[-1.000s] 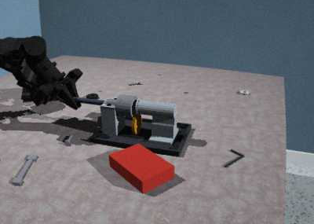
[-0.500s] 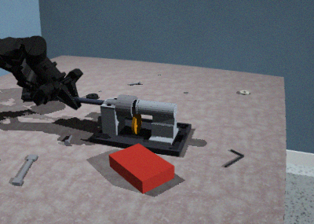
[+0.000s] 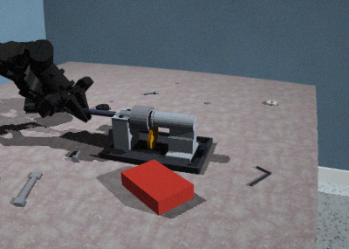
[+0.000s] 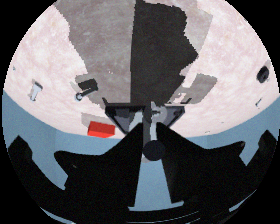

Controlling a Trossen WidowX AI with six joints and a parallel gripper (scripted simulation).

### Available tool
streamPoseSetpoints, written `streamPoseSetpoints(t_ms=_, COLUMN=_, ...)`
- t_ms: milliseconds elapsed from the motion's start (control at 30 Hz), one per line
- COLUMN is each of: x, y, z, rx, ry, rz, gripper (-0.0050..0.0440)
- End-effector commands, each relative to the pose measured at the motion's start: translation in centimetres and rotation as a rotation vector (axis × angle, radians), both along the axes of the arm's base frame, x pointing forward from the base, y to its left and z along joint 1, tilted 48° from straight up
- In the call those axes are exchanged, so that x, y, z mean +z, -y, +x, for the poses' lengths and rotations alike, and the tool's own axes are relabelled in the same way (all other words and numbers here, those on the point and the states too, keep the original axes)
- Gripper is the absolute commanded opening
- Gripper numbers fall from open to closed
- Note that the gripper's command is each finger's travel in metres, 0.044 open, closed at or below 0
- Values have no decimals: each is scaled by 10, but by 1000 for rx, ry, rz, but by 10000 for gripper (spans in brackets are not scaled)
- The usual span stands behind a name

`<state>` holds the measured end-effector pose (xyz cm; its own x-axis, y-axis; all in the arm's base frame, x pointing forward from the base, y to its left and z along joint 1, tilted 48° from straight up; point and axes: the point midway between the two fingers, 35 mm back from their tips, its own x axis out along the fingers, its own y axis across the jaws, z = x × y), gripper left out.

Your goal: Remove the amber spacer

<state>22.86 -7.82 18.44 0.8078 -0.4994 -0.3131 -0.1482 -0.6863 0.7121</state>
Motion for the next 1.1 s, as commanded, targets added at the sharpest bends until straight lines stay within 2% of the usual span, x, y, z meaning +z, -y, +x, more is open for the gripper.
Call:
streamPoseSetpoints(t_ms=0, x=3, y=-1, z=3, rx=7, ry=7, rz=2, gripper=0)
streamPoseSetpoints(t_ms=1067, x=6, y=-2, z=12, rx=7, ry=7, rz=2, gripper=0)
